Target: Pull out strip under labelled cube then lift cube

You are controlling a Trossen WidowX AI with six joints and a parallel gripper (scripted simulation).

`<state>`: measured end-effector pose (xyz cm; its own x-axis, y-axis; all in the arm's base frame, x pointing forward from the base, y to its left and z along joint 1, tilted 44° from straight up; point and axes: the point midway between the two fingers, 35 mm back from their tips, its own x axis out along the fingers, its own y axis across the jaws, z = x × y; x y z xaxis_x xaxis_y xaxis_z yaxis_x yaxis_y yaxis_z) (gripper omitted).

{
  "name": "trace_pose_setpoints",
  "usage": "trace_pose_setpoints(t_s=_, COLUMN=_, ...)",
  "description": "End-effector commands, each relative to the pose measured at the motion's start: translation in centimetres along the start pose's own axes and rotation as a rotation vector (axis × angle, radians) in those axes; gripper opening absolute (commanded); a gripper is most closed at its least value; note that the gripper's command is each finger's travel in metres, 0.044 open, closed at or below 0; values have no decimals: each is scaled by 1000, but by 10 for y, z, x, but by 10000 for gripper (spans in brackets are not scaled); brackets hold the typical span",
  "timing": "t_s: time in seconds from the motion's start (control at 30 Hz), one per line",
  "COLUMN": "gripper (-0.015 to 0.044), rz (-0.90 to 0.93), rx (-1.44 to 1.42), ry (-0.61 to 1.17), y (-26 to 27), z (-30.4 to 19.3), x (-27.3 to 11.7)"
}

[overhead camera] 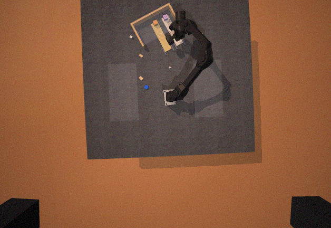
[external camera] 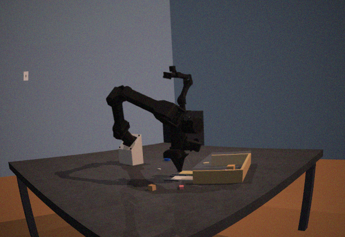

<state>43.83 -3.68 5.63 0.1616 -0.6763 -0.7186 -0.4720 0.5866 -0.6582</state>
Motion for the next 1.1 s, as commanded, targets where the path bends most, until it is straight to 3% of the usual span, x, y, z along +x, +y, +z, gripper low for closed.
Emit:
trace_pose_setpoints(t_s=0.0, gripper=0, rz=7, rx=-9, ry=5, y=3, z=-2, x=9)
trace_pose_setpoints(t_s=1.07, gripper=0, rz=5, rx=-10, ry=6, y=2, z=-4, x=28)
